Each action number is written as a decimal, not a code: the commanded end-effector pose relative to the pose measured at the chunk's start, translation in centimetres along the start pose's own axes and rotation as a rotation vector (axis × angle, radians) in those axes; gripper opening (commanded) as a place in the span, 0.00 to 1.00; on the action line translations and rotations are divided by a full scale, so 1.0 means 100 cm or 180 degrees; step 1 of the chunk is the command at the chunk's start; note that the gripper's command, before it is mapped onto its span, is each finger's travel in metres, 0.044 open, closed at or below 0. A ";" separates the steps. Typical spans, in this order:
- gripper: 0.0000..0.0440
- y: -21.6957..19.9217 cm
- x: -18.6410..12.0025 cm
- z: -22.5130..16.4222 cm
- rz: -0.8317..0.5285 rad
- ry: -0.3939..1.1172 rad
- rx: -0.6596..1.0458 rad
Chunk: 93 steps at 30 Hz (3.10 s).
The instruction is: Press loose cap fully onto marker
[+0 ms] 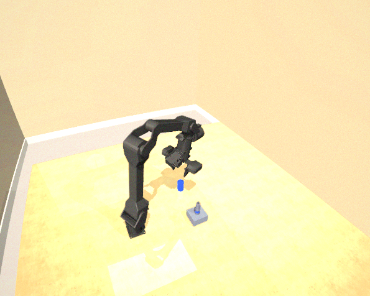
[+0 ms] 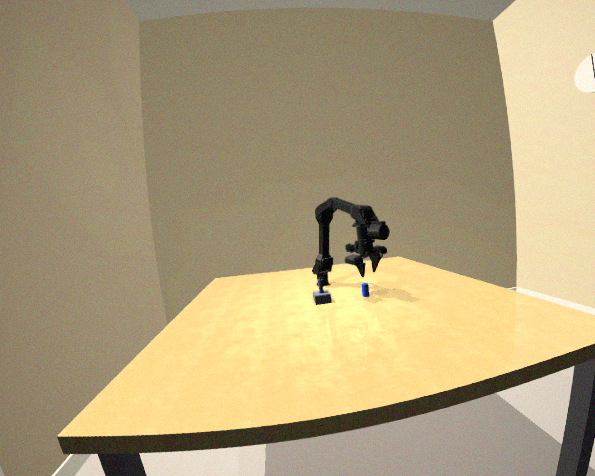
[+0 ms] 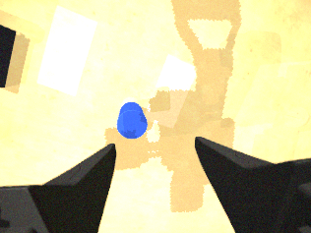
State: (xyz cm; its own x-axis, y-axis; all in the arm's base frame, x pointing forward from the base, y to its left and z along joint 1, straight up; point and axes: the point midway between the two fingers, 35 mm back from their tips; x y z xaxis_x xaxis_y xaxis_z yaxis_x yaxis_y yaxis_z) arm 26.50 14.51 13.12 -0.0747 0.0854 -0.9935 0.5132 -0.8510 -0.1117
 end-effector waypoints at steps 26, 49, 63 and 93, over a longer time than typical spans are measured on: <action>0.64 0.017 0.045 0.006 0.0192 -0.0451 0.0029; 0.14 0.022 0.049 0.007 0.0367 -0.0350 -0.0024; 0.08 0.037 -0.001 0.007 0.0400 -0.0117 0.0177; 0.00 0.093 -0.051 0.065 0.0278 -0.0204 0.1057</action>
State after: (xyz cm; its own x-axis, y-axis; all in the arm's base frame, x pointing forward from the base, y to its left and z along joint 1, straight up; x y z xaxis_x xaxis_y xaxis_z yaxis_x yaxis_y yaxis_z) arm 26.39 3.38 17.11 -0.0939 -0.0256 -0.9953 0.2324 -0.9726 0.0031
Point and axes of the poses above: the point midway between the two fingers, 35 mm back from their tips, its own x axis out along the fingers, its own y axis across the jaws, z = x × y, and after that the axes turned 6 degrees about -x, right-handed
